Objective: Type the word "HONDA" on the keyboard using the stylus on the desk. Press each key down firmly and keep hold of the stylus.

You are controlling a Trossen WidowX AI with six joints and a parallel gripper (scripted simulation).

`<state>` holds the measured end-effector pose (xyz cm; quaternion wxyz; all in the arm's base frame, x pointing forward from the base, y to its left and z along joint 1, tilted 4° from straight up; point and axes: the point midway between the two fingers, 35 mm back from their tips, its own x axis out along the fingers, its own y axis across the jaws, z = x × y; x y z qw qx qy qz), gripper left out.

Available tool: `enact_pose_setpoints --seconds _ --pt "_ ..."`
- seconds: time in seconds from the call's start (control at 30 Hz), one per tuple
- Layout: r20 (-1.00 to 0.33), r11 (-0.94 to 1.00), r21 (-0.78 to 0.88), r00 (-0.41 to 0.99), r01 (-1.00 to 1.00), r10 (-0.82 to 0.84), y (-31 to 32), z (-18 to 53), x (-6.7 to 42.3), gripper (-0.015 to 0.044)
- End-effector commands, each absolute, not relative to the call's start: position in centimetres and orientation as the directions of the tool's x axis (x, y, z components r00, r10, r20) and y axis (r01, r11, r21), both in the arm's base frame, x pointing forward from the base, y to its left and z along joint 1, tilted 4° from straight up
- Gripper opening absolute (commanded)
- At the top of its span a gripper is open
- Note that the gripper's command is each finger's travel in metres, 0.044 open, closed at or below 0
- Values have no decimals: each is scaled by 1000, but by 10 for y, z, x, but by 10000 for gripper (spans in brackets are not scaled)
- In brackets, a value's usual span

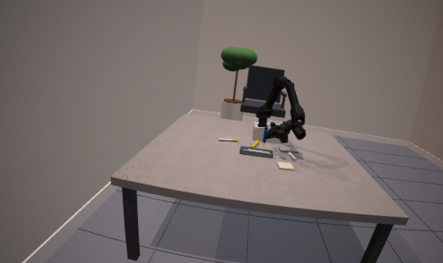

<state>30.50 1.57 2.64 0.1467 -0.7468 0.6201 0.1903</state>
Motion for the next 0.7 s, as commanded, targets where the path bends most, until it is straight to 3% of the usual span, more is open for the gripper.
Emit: enact_pose_setpoints --seconds 0.0,0.13,0.67 --pt "-463 -336 21 289 -942 -838 40 33 312 0" --pt "-455 -447 29 386 -894 -802 61 38 317 0" --pt "-455 -452 30 391 -892 -800 61 24 317 0"
